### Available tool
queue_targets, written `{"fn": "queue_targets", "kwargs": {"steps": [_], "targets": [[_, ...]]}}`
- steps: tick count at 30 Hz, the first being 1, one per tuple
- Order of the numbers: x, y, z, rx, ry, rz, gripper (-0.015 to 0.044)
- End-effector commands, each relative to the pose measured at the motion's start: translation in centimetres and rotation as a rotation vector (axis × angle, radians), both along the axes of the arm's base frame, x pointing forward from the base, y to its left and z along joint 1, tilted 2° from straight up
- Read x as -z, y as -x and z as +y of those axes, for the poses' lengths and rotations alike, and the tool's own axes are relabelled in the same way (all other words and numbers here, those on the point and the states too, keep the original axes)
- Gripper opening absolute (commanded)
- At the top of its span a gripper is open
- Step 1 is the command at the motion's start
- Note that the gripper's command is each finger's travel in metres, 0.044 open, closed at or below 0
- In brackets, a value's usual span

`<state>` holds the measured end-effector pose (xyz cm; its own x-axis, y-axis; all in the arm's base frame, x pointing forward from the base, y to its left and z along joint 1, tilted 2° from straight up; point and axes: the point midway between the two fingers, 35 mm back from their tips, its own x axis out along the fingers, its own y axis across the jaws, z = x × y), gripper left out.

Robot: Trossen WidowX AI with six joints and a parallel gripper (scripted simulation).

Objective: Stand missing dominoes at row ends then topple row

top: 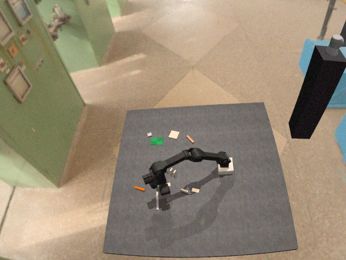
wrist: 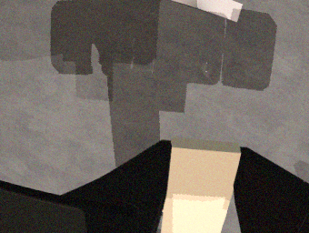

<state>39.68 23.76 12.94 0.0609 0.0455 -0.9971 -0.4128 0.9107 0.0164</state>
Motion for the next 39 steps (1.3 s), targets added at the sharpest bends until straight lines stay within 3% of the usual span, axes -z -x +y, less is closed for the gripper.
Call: {"fn": "queue_targets", "kwargs": {"steps": [1, 39], "targets": [[-0.4, -0.9, 0.1, -0.146, 0.001, -0.019, 0.0107], [5.0, -6.9, 3.4, -0.130, -0.185, -0.359, 0.0107]]}}
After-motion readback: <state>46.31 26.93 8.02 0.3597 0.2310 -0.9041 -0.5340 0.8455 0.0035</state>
